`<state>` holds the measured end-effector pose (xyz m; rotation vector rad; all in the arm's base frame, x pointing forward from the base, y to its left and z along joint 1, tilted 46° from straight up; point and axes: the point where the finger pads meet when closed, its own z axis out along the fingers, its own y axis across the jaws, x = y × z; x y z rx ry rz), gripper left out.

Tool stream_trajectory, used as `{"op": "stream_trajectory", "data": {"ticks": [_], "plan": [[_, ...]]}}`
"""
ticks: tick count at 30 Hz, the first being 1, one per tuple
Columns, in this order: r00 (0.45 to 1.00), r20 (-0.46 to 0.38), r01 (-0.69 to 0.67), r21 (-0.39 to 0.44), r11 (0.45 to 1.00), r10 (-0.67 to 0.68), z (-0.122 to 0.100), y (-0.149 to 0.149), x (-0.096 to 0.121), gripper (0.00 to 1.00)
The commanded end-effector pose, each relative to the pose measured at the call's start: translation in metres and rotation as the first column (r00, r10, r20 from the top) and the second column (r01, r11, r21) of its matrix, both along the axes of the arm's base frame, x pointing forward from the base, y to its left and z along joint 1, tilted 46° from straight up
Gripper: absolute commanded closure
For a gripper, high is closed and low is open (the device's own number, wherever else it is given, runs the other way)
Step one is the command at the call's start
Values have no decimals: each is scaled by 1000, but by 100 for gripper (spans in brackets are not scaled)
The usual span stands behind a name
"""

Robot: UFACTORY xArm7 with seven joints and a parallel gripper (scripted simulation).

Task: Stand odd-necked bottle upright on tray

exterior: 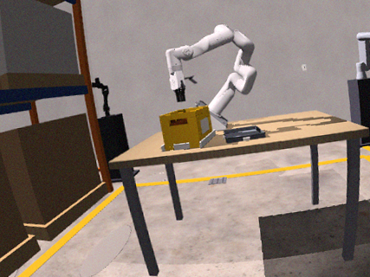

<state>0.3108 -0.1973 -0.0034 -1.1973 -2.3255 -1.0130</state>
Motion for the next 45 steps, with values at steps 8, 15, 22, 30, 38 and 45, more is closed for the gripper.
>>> {"op": "stream_trajectory", "data": {"ticks": [8,15,22,30,38,45], "plan": [[1000,2,3,-4,1000,-3,1,-2,0,100],[1000,2,3,-4,1000,-3,1,-2,0,100],[1000,2,3,-4,1000,-3,1,-2,0,100],[1000,2,3,-4,1000,-3,1,-2,0,100],[1000,2,4,-5,1000,-4,45,38,8,100],[1000,2,2,-3,1000,-2,63,58,9,100]]}}
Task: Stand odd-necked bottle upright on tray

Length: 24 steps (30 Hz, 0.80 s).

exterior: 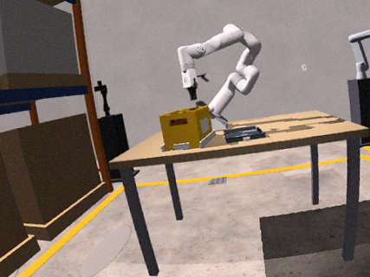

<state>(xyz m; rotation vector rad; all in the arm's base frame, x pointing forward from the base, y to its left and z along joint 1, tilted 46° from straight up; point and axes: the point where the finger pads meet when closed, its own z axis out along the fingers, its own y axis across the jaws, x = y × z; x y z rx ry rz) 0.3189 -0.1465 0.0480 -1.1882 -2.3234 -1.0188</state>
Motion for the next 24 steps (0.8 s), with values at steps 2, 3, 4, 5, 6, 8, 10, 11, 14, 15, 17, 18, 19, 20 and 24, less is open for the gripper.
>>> {"op": "stream_trajectory", "data": {"ticks": [2,3,4,5,6,8,10,11,14,15,17,18,19,20,24], "plan": [[1000,1,7,-10,1000,-7,12,7,1,100],[1000,1,7,-10,1000,-7,12,7,1,100],[1000,1,7,-10,1000,-7,12,7,1,100],[1000,1,7,-10,1000,-7,12,7,1,35],[1000,1,7,-10,1000,-7,12,7,1,35],[1000,1,7,-10,1000,-7,12,7,1,35],[1000,1,7,-10,1000,-7,12,7,1,35],[1000,1,7,-10,1000,-7,12,7,1,35],[1000,1,7,-10,1000,-7,12,7,1,35],[1000,1,7,-10,1000,-7,12,7,1,35],[1000,1,7,-10,1000,-7,12,7,1,35],[1000,1,7,-10,1000,-7,12,7,1,35],[1000,1,7,-10,1000,-7,12,7,1,35],[1000,1,7,-10,1000,-7,12,7,1,35],[1000,1,7,-10,1000,-7,12,7,1,35]]}}
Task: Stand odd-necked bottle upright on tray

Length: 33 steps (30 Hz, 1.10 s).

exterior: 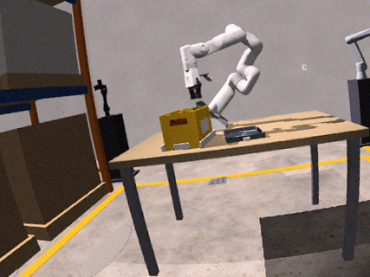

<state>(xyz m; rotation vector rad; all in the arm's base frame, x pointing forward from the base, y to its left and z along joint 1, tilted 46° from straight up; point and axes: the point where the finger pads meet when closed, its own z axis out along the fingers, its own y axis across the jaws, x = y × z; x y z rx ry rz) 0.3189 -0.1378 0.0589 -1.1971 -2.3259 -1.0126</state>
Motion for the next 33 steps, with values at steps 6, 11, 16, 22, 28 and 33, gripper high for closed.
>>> {"op": "stream_trajectory", "data": {"ticks": [6,11,16,22,28,33], "plan": [[1000,2,3,-3,1000,-3,1,-2,1,35],[1000,2,3,-3,1000,-3,1,-2,1,35],[1000,2,3,-3,1000,-3,1,-2,1,35],[1000,2,3,-3,1000,-3,0,-1,1,35],[1000,2,3,-3,1000,-3,-1,0,1,35],[1000,2,3,-4,1000,-3,-3,2,1,35]]}}
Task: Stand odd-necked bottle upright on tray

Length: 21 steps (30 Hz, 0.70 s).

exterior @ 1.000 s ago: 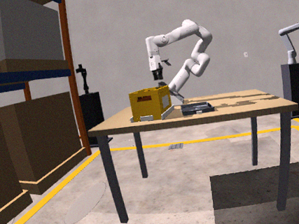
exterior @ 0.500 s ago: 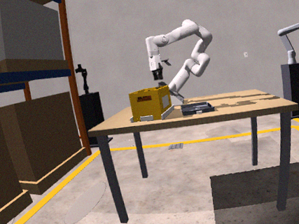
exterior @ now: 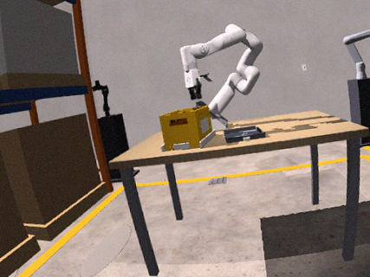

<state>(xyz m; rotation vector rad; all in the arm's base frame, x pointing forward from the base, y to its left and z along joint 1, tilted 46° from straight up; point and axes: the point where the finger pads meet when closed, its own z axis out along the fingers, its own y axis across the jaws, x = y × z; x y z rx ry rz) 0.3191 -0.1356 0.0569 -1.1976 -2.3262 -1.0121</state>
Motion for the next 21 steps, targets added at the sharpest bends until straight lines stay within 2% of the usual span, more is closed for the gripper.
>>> {"op": "stream_trajectory", "data": {"ticks": [1,21], "plan": [[1000,2,3,-3,1000,-3,-2,1,1,35],[1000,2,3,-3,1000,-3,-17,18,1,35]]}}
